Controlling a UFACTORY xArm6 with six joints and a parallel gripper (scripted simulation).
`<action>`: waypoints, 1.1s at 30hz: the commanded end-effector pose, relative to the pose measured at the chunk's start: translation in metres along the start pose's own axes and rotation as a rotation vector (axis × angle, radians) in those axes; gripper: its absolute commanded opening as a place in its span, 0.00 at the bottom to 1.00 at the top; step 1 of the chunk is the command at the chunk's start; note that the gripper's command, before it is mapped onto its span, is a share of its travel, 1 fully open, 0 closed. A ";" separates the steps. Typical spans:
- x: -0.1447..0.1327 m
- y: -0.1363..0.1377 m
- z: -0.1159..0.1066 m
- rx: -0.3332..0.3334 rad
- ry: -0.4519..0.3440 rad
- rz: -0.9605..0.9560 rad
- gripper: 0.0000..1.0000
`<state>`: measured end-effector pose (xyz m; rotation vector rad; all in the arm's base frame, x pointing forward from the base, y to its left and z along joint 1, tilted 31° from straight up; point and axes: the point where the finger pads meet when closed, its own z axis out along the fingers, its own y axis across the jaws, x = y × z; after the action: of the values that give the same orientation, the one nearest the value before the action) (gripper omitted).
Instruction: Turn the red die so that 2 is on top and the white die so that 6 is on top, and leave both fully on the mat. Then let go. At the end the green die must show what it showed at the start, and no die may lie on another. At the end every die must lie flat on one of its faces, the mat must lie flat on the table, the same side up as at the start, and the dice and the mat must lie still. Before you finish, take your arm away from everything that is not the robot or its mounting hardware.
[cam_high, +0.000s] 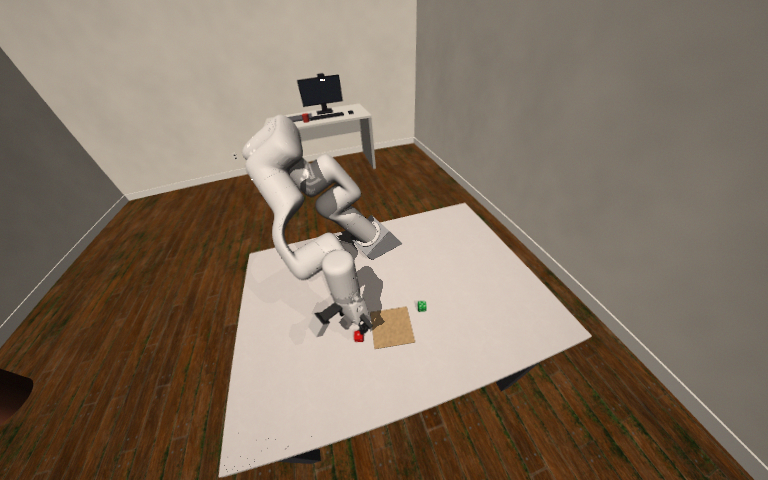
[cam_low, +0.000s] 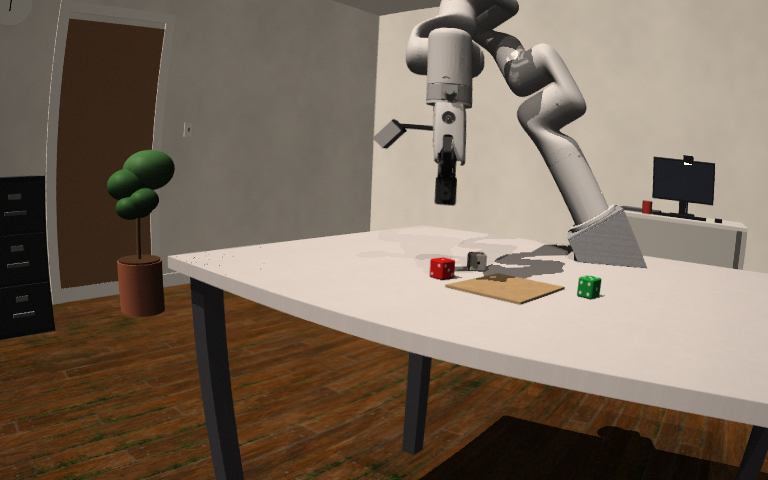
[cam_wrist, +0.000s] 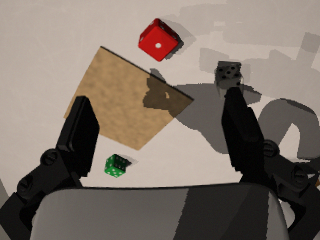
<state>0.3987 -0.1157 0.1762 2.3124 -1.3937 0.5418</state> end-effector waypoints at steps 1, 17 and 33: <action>0.001 -0.001 0.004 0.007 -0.010 -0.165 1.00; 0.000 -0.001 0.017 0.011 -0.010 -0.626 1.00; 0.000 -0.001 0.022 0.012 -0.010 -0.780 0.47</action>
<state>0.4017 -0.1264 0.1561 2.5991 -0.4078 0.2840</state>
